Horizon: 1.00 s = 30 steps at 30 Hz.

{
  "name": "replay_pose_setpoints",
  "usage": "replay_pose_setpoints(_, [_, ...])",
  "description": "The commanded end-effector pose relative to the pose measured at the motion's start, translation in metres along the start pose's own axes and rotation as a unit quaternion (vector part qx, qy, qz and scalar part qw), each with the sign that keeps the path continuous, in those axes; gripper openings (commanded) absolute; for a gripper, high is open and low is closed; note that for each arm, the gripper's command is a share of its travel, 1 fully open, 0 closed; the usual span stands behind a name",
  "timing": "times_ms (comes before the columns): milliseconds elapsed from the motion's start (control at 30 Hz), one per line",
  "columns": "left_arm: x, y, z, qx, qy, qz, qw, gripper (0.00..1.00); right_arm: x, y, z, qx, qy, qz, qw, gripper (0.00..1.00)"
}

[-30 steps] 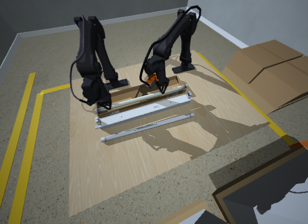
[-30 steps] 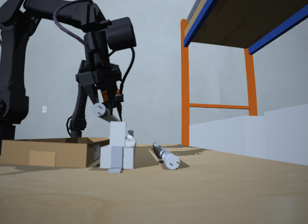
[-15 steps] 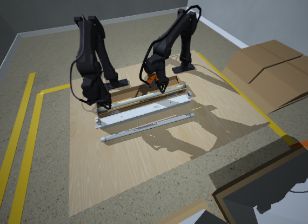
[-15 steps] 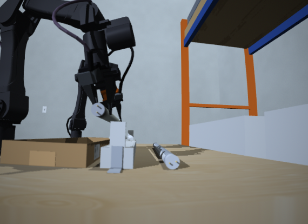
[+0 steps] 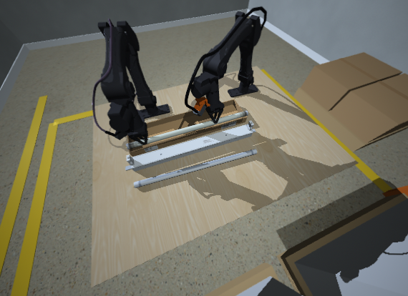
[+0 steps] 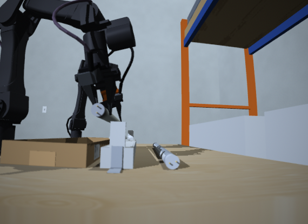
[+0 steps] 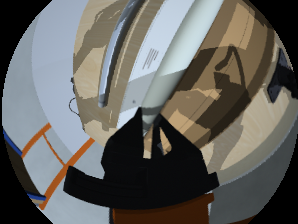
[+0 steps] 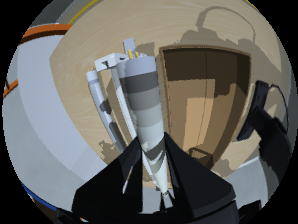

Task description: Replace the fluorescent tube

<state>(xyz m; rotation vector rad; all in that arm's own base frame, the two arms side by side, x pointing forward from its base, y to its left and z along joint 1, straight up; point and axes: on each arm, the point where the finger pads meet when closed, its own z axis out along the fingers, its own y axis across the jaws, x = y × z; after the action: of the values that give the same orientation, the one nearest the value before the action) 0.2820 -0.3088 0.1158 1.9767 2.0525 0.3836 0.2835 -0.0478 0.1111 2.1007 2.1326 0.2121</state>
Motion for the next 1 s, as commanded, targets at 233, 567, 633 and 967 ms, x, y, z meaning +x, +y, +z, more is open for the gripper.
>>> replay_pose_setpoints(233, [-0.01,0.009,-0.022,-0.021,-0.027,-0.01,0.999,0.11,0.001,-0.013,0.0,0.007,0.004,0.002,1.0,0.11])
replay_pose_setpoints(567, [-0.007,0.001,-0.017,-0.016,-0.02,-0.008,1.0,0.11,0.001,-0.008,-0.006,-0.002,0.0,-0.002,1.0,0.11])
replay_pose_setpoints(633, [-0.006,0.001,-0.017,-0.012,-0.019,-0.009,1.0,0.11,0.001,0.0,-0.008,-0.018,0.001,-0.001,1.0,0.11])
replay_pose_setpoints(967, [-0.006,-0.003,-0.018,-0.014,-0.019,-0.008,1.0,0.11,-0.002,-0.013,-0.006,-0.001,0.001,0.002,1.0,0.11])
